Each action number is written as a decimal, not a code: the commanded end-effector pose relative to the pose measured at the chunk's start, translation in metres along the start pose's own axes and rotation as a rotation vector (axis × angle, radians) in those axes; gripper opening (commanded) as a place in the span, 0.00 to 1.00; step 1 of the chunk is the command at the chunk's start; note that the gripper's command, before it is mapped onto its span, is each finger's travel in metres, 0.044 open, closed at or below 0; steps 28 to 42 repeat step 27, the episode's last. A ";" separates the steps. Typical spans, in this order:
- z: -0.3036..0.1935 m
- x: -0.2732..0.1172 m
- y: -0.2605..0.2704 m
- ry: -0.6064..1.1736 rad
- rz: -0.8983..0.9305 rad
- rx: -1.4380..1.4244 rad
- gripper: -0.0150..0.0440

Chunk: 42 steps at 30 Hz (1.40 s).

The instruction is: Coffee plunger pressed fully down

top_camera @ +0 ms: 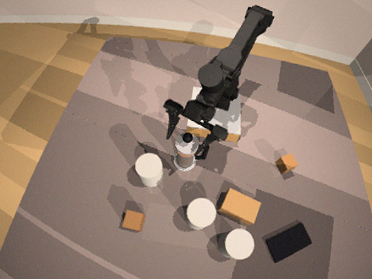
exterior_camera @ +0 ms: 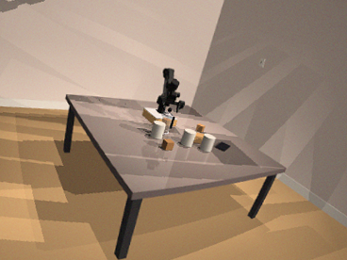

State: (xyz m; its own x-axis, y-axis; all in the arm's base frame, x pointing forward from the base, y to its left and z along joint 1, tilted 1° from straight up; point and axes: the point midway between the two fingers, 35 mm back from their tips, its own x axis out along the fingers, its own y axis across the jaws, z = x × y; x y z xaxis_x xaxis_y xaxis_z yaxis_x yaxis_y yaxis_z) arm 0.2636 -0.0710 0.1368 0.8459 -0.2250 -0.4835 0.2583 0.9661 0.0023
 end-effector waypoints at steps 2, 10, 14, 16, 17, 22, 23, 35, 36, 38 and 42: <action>0.036 -0.034 -0.001 -0.019 0.002 0.002 1.00; 0.048 -0.066 -0.001 -0.012 0.002 0.005 1.00; 0.048 -0.066 -0.001 -0.012 0.002 0.005 1.00; 0.048 -0.066 -0.001 -0.012 0.002 0.005 1.00; 0.048 -0.066 -0.001 -0.012 0.002 0.005 1.00; 0.048 -0.066 -0.001 -0.012 0.002 0.005 1.00; 0.048 -0.066 -0.001 -0.012 0.002 0.005 1.00; 0.048 -0.066 -0.001 -0.012 0.002 0.005 1.00; 0.048 -0.066 -0.001 -0.012 0.002 0.005 1.00; 0.048 -0.066 -0.001 -0.012 0.002 0.005 1.00; 0.048 -0.066 -0.001 -0.012 0.002 0.005 1.00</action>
